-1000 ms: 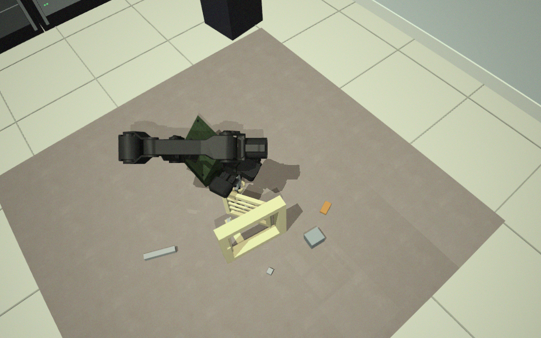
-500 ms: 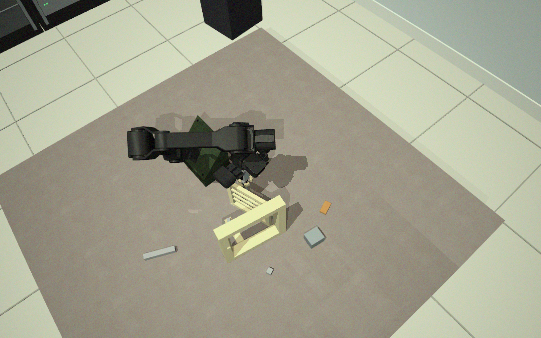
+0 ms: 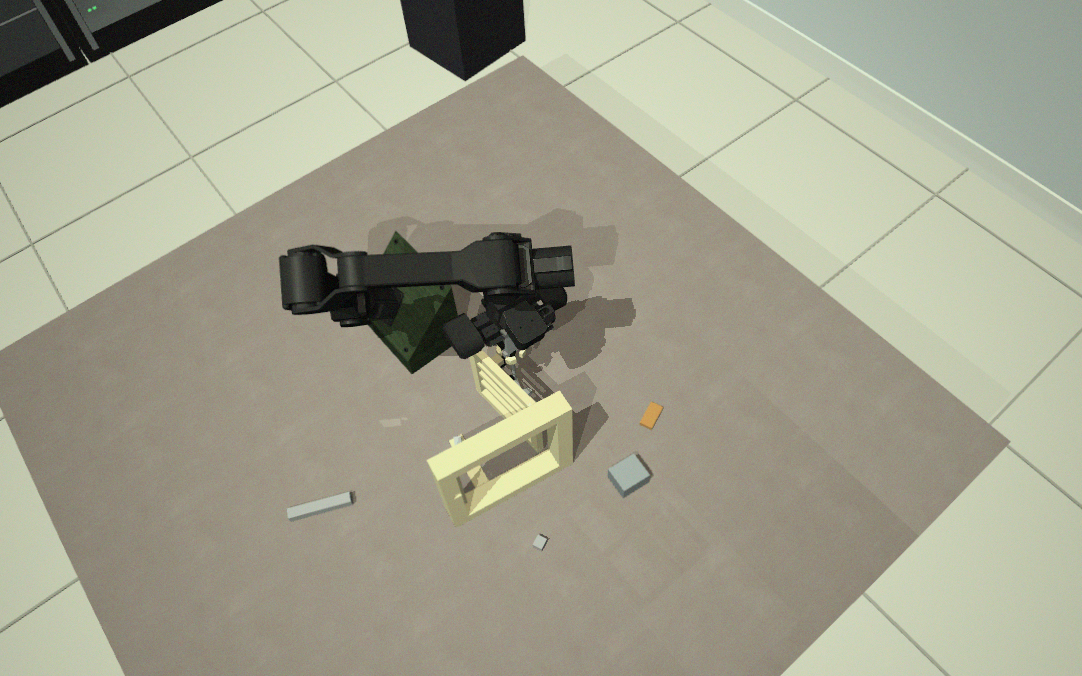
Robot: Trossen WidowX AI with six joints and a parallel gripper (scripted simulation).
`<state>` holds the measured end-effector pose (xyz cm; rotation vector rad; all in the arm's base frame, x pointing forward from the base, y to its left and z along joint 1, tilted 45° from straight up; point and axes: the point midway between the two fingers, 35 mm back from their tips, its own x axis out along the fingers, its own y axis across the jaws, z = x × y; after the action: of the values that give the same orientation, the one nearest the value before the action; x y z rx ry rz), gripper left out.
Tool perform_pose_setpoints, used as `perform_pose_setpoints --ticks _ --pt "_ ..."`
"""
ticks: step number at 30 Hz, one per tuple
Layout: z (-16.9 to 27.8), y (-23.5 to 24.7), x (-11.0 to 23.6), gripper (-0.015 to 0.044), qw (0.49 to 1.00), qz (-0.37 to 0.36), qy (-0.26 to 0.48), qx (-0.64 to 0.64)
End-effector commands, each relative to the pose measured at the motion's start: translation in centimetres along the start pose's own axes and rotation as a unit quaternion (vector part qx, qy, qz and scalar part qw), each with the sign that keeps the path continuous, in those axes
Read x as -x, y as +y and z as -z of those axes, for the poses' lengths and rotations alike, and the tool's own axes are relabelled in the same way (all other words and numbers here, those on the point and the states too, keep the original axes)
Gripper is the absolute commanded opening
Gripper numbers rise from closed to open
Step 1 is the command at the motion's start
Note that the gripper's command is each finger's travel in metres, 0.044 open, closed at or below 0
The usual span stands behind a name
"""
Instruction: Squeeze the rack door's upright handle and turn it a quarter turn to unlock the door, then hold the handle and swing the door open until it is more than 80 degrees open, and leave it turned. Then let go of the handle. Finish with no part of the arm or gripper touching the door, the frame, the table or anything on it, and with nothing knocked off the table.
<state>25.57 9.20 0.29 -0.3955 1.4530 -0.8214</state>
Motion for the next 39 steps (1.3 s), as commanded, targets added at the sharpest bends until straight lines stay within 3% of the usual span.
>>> perform_pose_setpoints --ticks 1,9,21,31,39 --pt "-0.3 1.0 0.0 0.0014 0.999 -0.001 0.000 -0.040" --pt "-0.8 2.7 0.0 0.0014 0.994 -0.002 0.000 -0.105" --pt "-0.8 2.7 0.0 0.0014 0.994 -0.002 0.000 -0.107" --pt "-0.8 2.7 0.0 0.0276 0.994 -0.002 0.000 -0.107" --pt "-0.8 2.8 0.7 0.0286 0.994 -0.002 0.000 -0.107"
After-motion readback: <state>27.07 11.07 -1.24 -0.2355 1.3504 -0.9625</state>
